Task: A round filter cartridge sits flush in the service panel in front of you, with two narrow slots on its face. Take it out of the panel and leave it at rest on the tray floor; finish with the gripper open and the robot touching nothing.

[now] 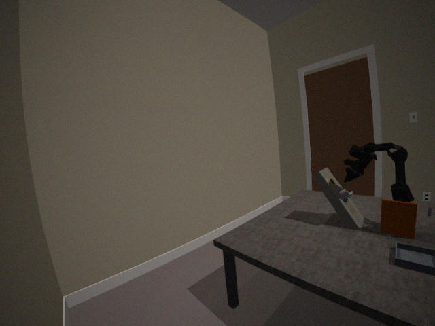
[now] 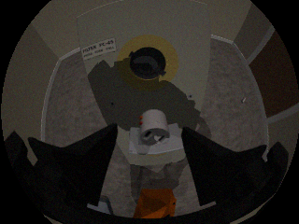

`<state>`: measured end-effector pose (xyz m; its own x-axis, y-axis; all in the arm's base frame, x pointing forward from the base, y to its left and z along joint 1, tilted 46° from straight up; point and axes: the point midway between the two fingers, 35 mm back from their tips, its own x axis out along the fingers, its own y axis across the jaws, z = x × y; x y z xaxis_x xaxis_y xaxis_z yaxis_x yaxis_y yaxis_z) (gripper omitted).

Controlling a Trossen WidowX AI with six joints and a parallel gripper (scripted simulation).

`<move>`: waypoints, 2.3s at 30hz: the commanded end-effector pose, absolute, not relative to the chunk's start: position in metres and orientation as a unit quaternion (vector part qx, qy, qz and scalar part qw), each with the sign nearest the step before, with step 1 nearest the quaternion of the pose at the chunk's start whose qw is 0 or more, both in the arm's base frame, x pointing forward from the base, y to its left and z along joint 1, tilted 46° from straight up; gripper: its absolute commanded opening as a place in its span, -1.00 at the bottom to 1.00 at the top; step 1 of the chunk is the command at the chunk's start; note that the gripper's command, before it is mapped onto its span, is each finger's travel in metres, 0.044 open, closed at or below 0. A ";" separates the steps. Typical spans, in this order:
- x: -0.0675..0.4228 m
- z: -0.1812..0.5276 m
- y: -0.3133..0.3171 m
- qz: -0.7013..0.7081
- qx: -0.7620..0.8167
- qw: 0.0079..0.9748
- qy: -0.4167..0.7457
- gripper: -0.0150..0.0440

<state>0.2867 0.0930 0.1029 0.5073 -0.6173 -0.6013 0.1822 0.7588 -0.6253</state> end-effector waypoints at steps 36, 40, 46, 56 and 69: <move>0.286 0.054 0.039 -0.229 -0.309 0.775 0.502 0.54; 0.287 0.053 0.037 -0.230 -0.309 0.775 0.502 0.54; 0.288 0.055 0.040 -0.228 -0.305 0.777 0.501 0.32; 0.288 0.055 0.040 -0.228 -0.305 0.777 0.501 0.03; 0.304 0.069 0.053 -0.229 -0.306 0.777 0.500 -0.49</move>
<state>0.2989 0.0491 0.0639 0.3896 -0.6611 -0.6413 0.0427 0.7085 -0.7044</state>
